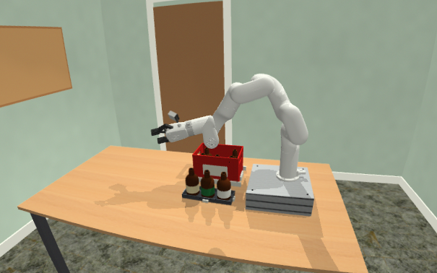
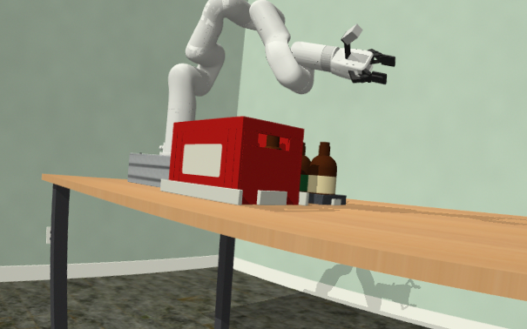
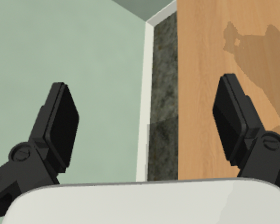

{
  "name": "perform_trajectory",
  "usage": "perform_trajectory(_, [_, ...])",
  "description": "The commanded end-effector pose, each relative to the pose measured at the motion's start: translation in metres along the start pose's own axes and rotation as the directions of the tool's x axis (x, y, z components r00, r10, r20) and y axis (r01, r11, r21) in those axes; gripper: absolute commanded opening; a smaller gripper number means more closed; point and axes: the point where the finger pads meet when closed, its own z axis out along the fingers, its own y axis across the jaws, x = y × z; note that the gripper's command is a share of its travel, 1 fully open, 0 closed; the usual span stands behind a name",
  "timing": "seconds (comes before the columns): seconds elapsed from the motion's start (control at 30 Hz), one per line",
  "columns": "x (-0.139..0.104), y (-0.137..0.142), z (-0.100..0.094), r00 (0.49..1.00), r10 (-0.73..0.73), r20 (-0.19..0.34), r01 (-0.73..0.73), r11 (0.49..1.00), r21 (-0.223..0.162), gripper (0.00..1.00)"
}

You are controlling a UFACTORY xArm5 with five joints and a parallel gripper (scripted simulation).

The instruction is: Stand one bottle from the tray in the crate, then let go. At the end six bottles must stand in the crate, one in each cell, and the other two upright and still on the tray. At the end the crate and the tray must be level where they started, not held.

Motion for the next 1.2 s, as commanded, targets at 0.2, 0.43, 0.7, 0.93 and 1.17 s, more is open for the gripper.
perform_trajectory(0.2, [0.002, -0.002, 0.000, 1.000, 0.000, -0.003, 0.000, 1.000, 0.003, 1.00])
perform_trajectory(0.43, [0.002, -0.002, 0.000, 1.000, 0.000, -0.003, 0.000, 1.000, 0.003, 1.00])
perform_trajectory(0.7, [0.005, 0.006, 0.001, 1.000, 0.023, 0.005, -0.023, 0.999, -0.022, 1.00])
perform_trajectory(0.93, [0.028, 0.060, -0.001, 0.981, 0.193, 0.025, -0.184, 0.963, -0.199, 1.00])
perform_trajectory(1.17, [0.044, 0.103, -0.011, 0.944, 0.331, 0.002, -0.310, 0.889, -0.338, 1.00])
